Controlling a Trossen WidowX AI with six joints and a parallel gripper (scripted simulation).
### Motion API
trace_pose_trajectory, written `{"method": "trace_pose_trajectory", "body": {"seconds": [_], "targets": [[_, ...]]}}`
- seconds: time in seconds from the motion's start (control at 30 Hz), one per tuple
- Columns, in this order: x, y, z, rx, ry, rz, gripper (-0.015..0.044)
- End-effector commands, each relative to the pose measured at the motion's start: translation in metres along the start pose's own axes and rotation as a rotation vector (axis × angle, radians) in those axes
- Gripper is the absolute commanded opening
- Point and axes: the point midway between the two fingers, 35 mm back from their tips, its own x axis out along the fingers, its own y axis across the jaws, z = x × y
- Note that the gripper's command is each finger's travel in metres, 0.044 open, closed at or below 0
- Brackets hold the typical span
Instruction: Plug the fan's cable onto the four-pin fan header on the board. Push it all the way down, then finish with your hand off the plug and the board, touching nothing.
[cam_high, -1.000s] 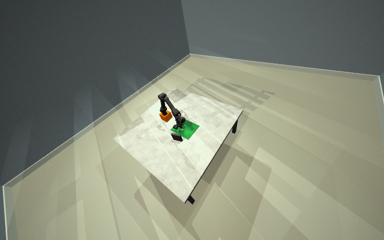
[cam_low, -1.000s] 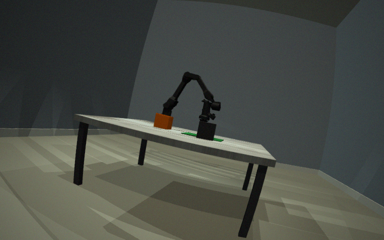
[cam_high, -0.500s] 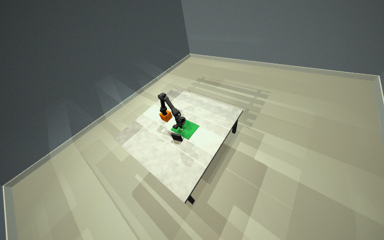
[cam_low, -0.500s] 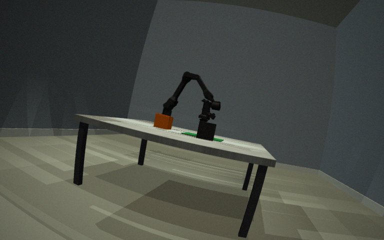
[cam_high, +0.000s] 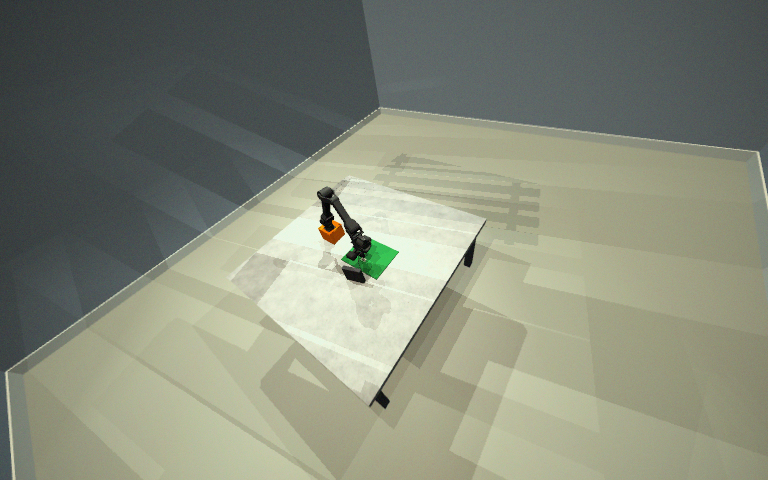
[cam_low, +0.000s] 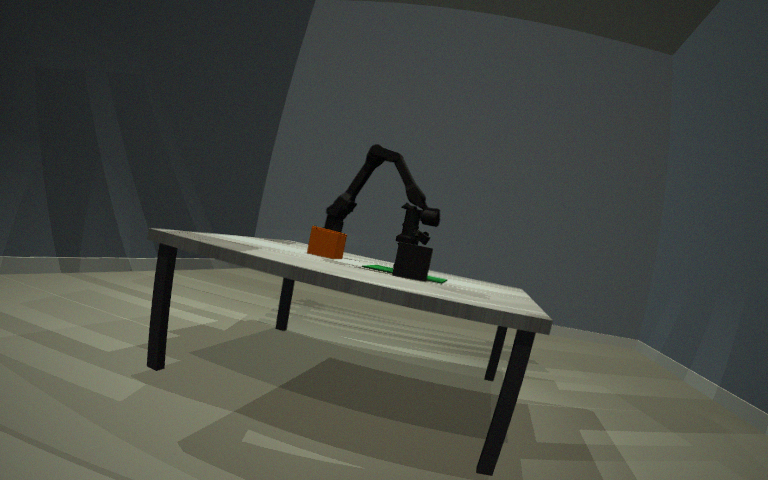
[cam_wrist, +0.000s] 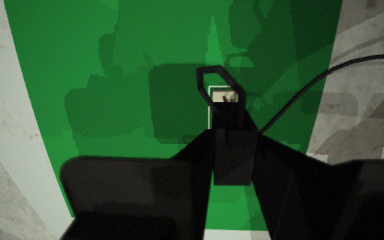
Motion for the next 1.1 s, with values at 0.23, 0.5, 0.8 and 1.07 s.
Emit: {"method": "trace_pose_trajectory", "body": {"seconds": [0.23, 0.5, 0.8, 1.07], "targets": [[0.0007, 0.0005, 0.0017, 0.002, -0.004, 0.005, 0.0000], [0.0007, 0.0003, 0.0026, -0.002, -0.004, 0.005, 0.0000], [0.0007, 0.0005, 0.0012, -0.005, -0.004, 0.005, 0.0000], [0.0010, 0.0006, 0.0009, -0.006, -0.004, 0.005, 0.0000]]}}
